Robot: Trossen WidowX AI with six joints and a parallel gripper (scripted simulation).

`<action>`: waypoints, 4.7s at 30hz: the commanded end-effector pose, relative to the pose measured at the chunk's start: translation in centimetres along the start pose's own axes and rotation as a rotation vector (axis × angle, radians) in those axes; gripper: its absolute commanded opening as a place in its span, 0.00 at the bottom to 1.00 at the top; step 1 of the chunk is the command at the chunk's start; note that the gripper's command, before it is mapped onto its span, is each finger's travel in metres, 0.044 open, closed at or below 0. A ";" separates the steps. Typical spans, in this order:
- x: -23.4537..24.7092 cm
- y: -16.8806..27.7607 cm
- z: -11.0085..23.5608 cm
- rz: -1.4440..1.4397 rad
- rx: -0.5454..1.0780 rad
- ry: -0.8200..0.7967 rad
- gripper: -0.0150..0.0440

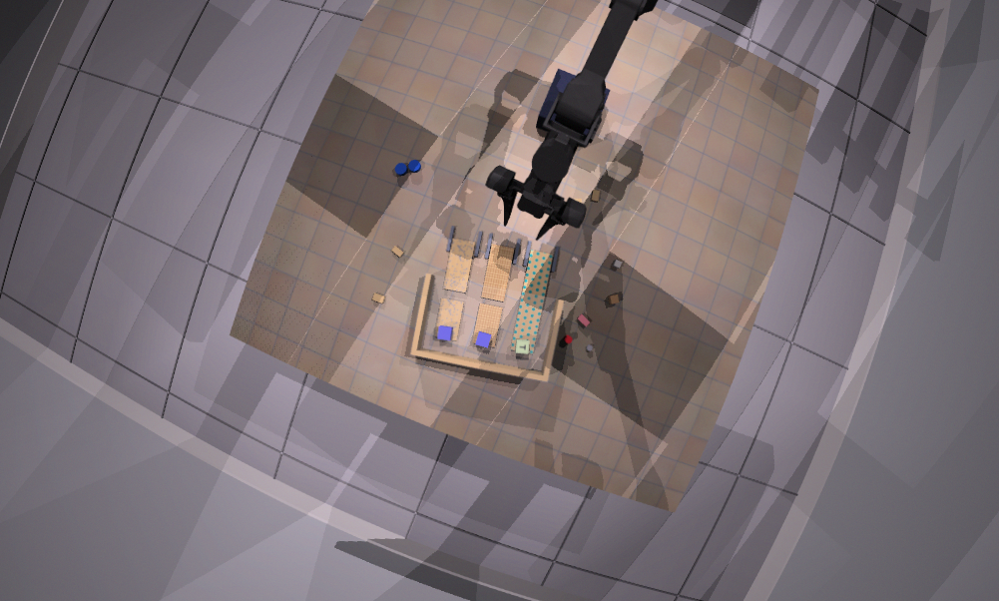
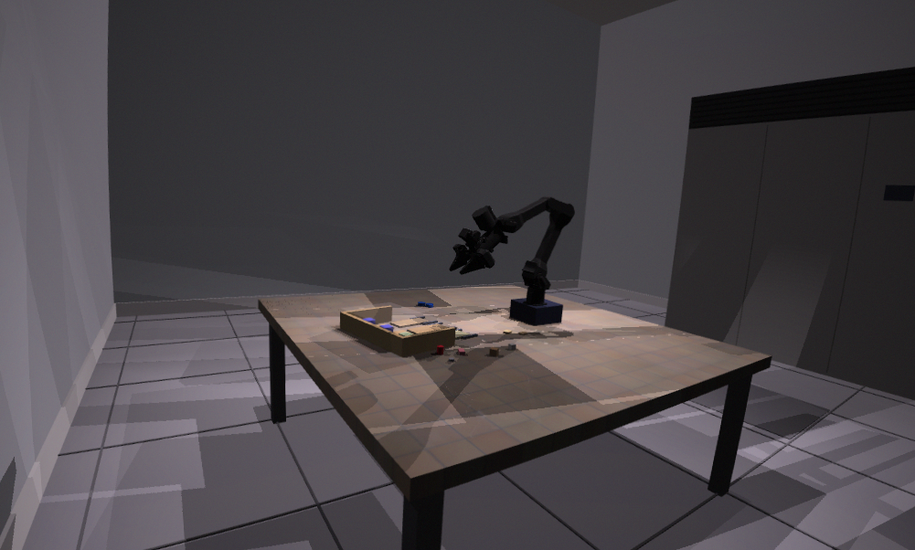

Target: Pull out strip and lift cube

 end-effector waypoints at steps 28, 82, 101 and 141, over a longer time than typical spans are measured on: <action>7.1 4.4 -11.0 0.212 0.863 -0.051 0.25; 6.4 9.3 -14.9 0.212 0.864 -0.050 0.25; 6.4 9.4 -15.0 0.212 0.864 -0.050 0.25; 6.4 9.7 -15.2 0.212 0.864 -0.050 0.25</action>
Point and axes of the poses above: the point midway between the two fingers, 35 mm back from their tips, its own z axis back along the fingers, its own x axis across the jaws, y = z × x, the point moved 2 cm from there along z, back along the fingers, and after that the axes turned 4 degrees about -z, right-handed, at the moved point
